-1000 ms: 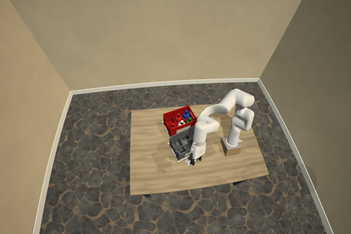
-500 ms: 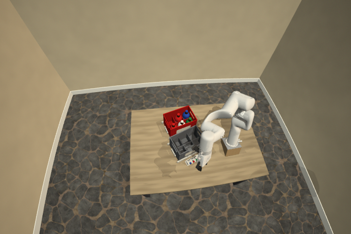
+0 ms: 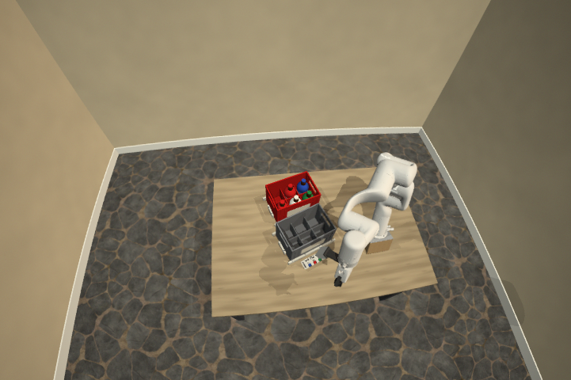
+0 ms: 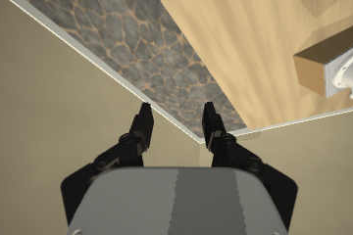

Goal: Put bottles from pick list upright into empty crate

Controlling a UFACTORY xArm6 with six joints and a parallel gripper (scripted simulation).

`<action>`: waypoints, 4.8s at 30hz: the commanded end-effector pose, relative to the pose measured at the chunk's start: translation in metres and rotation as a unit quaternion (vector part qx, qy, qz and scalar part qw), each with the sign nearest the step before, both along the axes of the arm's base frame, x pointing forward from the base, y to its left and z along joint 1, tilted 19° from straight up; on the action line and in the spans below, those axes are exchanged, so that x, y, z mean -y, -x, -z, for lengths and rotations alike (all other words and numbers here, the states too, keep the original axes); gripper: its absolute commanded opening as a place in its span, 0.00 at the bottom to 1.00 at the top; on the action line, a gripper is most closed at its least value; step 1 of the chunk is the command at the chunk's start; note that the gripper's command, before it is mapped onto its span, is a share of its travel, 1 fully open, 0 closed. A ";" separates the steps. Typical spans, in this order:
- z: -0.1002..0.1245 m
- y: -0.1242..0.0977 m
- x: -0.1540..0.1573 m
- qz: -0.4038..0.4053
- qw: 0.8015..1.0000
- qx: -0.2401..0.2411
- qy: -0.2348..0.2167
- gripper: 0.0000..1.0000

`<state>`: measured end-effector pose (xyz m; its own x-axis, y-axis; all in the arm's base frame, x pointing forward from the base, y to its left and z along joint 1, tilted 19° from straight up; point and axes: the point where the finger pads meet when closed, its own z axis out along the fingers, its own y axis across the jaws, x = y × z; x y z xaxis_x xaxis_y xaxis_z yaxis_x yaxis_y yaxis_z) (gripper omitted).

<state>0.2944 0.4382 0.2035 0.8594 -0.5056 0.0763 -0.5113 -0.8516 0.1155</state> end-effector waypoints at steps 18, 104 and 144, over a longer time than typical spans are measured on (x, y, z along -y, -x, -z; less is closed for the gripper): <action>0.023 0.065 -0.021 -0.098 0.990 0.007 0.098 0.65; 0.073 -0.169 0.151 -0.495 0.858 -0.091 0.101 0.65; 0.078 -0.191 0.167 -0.495 0.858 -0.091 0.101 0.65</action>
